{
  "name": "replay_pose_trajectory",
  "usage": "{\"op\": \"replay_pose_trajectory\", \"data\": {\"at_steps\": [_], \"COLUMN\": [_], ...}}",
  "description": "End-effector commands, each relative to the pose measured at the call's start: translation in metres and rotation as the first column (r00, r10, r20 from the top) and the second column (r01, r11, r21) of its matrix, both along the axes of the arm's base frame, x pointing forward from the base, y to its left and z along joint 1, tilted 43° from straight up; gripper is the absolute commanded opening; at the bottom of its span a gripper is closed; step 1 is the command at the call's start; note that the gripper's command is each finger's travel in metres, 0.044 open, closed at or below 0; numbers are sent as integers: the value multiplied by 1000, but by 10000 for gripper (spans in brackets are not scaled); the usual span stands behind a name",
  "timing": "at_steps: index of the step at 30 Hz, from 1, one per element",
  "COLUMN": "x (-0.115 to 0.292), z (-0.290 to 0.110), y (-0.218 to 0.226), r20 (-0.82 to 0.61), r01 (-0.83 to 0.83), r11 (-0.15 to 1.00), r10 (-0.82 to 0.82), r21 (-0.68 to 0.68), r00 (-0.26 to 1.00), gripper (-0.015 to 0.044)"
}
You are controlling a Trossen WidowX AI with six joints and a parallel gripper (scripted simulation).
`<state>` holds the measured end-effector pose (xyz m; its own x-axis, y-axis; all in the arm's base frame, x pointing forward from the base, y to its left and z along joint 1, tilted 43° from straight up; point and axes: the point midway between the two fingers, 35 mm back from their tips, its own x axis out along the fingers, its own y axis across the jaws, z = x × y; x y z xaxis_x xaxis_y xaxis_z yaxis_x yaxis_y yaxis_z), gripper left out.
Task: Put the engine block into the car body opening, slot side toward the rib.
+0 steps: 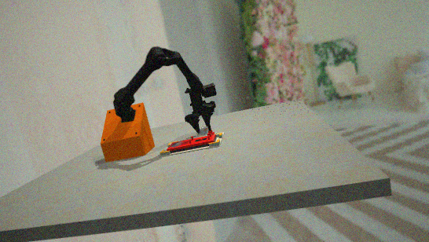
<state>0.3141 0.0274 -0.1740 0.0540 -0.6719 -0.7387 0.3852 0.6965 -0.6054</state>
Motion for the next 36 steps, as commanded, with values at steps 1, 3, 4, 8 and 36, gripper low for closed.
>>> {"op": "replay_pose_trajectory", "data": {"at_steps": [1, 3, 4, 8, 36], "x": [-1, -1, -1, -1, 2], "z": [-3, -3, -3, -3, 26], "y": [-4, -4, -4, -4, 38], "r20": [-4, -4, -4, -4, 22], "r01": [-4, -4, -4, -4, -22], "r11": [1000, 1000, 1000, 1000, 1000], "r10": [4, 4, 4, 4, 21], "r21": [-6, -6, -6, -6, 17], "r00": [1000, 1000, 1000, 1000, 1000], "gripper": [414, 361, 335, 230, 0]}}
